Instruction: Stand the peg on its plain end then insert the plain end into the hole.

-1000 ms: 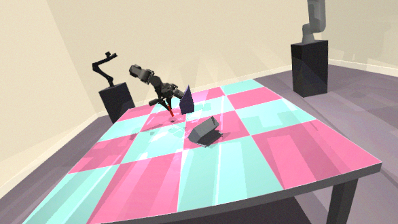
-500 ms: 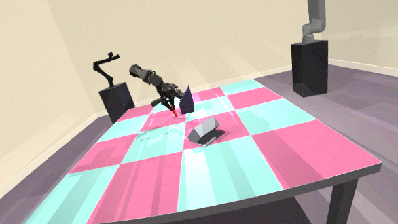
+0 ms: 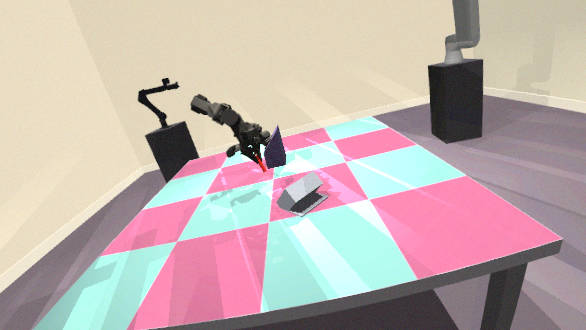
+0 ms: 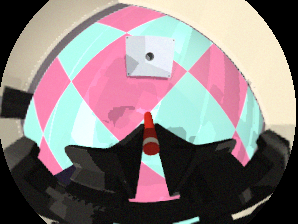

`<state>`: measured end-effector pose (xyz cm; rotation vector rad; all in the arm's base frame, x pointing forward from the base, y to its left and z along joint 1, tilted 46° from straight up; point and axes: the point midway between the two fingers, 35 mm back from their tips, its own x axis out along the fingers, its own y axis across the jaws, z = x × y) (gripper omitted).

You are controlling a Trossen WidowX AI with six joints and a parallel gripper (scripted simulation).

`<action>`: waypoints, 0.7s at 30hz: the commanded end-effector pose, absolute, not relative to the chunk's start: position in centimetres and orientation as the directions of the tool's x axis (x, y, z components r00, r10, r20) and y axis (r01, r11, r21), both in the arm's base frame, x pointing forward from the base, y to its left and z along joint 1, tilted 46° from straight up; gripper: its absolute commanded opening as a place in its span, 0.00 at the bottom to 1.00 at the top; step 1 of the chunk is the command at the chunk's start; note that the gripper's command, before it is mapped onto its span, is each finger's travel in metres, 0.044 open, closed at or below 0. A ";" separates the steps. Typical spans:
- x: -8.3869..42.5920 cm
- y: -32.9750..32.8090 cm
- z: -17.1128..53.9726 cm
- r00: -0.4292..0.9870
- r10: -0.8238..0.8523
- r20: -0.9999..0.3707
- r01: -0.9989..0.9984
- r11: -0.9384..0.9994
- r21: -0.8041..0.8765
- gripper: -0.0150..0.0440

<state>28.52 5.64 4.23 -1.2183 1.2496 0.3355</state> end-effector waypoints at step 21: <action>31.4 9.0 2.6 0.462 -0.255 -0.849 -0.805 0.282 -0.522 0.25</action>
